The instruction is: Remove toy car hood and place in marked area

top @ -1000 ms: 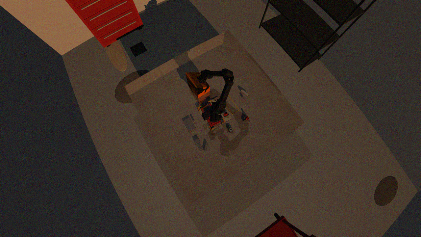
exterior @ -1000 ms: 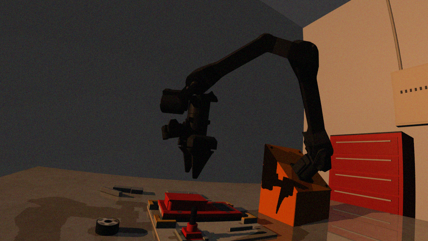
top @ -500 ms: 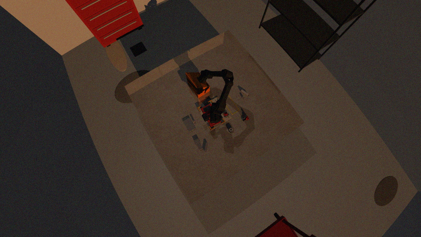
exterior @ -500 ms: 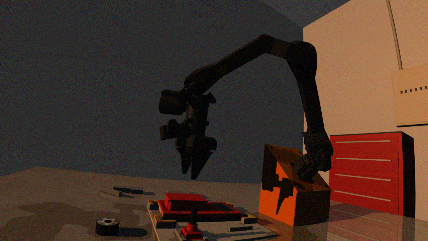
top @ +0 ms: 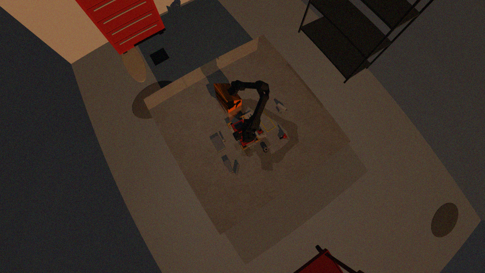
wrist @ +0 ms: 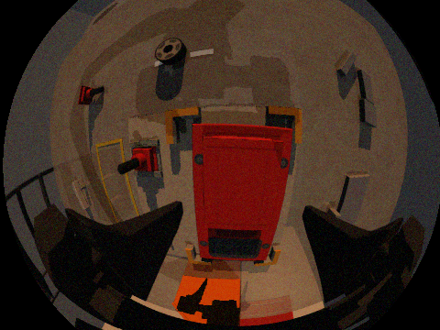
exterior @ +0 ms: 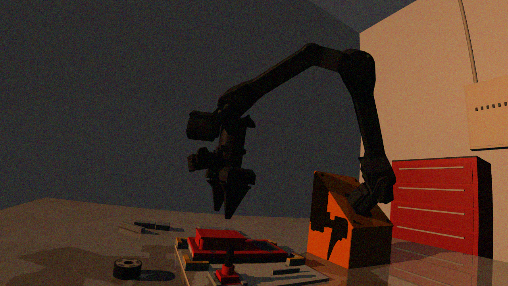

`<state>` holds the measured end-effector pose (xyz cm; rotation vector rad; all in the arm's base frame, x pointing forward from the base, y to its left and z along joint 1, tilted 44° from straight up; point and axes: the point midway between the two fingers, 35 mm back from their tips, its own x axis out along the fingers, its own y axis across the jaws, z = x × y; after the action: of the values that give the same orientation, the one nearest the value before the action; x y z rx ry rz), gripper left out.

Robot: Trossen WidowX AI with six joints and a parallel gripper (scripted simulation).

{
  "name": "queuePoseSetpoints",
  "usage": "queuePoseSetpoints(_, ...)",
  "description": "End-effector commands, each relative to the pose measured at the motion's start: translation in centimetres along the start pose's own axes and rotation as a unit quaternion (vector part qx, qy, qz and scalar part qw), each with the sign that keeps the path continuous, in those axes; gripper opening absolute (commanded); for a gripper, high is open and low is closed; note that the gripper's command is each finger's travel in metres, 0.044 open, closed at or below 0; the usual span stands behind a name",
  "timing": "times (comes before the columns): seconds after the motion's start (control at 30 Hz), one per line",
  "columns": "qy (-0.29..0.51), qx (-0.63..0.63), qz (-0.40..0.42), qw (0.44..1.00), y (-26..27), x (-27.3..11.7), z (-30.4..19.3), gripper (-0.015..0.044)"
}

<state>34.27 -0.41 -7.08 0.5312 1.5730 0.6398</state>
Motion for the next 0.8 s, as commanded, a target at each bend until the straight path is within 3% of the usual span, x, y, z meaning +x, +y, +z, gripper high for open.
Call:
queuePoseSetpoints(0.0, 0.003, 0.003, 0.004, 1.000, 0.1, 0.6, -0.2, 0.0440)
queuePoseSetpoints(0.77, 0.003, 0.003, 0.005, 1.000, 0.2, 2.7, -0.2, 0.0440)
